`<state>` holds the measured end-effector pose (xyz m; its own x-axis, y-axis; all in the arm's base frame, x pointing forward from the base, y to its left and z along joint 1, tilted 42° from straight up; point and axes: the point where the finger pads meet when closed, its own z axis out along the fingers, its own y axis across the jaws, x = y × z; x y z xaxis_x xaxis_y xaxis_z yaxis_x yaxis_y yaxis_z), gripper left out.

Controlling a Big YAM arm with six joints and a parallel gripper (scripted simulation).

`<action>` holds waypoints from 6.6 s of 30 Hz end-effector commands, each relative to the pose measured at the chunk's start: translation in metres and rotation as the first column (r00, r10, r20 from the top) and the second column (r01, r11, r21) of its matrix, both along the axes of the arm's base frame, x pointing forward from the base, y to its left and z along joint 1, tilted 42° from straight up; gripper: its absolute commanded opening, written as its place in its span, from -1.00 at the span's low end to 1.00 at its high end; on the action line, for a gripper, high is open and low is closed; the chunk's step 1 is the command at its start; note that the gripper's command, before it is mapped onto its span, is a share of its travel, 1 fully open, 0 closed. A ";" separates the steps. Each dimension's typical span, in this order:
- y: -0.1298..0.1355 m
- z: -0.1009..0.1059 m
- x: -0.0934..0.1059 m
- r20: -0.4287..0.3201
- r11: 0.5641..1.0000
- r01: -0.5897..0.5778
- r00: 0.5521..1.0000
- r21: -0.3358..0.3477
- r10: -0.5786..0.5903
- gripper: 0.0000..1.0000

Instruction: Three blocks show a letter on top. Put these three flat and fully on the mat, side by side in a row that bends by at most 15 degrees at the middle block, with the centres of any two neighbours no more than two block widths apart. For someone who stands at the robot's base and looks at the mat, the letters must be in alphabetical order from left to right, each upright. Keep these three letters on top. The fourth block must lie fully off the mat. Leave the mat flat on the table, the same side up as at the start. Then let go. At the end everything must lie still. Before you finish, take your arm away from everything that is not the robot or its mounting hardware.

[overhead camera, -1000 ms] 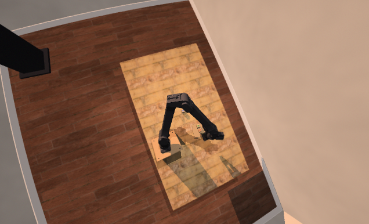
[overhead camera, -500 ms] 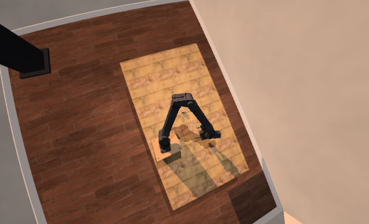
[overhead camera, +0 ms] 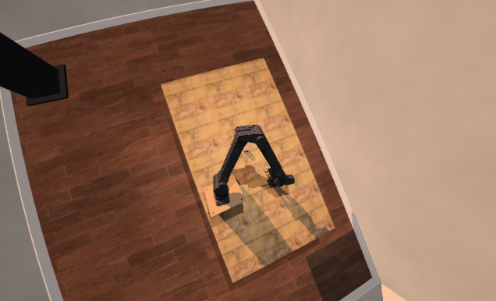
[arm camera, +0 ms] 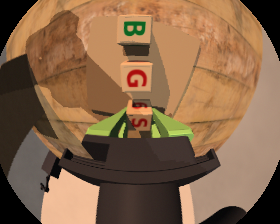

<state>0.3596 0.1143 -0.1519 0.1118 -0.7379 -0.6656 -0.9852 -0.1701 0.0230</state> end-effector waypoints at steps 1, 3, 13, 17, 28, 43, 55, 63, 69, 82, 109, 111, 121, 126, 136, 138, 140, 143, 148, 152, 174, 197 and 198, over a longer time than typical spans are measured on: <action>0.001 -0.003 -0.004 -0.015 1.000 0.017 1.000 0.001 -0.017 -0.47; 0.001 -0.002 -0.004 -0.019 1.000 0.017 1.000 0.001 -0.017 -0.47; 0.001 -0.002 -0.004 -0.018 1.000 0.016 1.000 0.001 -0.016 -0.47; 0.001 -0.002 -0.004 -0.018 1.000 0.016 1.000 0.001 -0.016 -0.47; 0.003 0.002 -0.001 -0.003 1.000 0.012 1.000 0.001 -0.012 -0.47; 0.004 0.008 -0.002 0.005 1.000 0.013 1.000 0.001 -0.013 -0.47; 0.005 0.008 -0.002 0.005 1.000 0.011 1.000 0.001 -0.011 -0.47; 0.007 0.009 0.000 0.007 1.000 0.003 1.000 0.002 -0.004 -0.47; 0.006 0.010 0.004 0.014 1.000 0.004 1.000 0.002 -0.004 -0.47; 0.007 0.011 0.004 0.014 1.000 0.004 1.000 0.002 -0.004 -0.47; 0.007 0.011 0.014 0.026 1.000 -0.001 1.000 0.003 0.000 -0.47; 0.007 0.011 0.014 0.026 1.000 -0.001 1.000 0.003 0.000 -0.47; 0.008 0.009 0.014 0.025 1.000 0.000 1.000 0.003 0.000 -0.47; 0.007 0.008 0.014 0.024 1.000 0.006 1.000 0.003 -0.006 -0.47; 0.009 0.003 0.012 0.020 1.000 0.004 1.000 0.003 -0.004 -0.47; 0.009 0.003 0.012 0.020 1.000 0.003 1.000 0.003 -0.003 -0.47; 0.009 0.003 0.012 0.020 1.000 0.003 1.000 0.003 -0.003 -0.47; 0.009 0.003 0.012 0.020 1.000 0.003 1.000 0.003 -0.003 -0.47; 0.009 0.003 0.012 0.020 1.000 0.003 1.000 0.003 -0.003 -0.47; 0.009 0.003 0.012 0.020 1.000 0.003 1.000 0.003 -0.003 -0.47; 0.009 0.003 0.012 0.021 1.000 0.003 1.000 0.003 -0.003 -0.09; 0.006 0.005 0.013 0.023 1.000 0.005 1.000 0.003 -0.005 0.13; 0.005 0.007 0.014 0.024 1.000 0.006 1.000 0.003 -0.006 0.13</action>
<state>0.3543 0.1180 -0.1512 0.1001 -0.7388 -0.6664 -0.9858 -0.1645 0.0343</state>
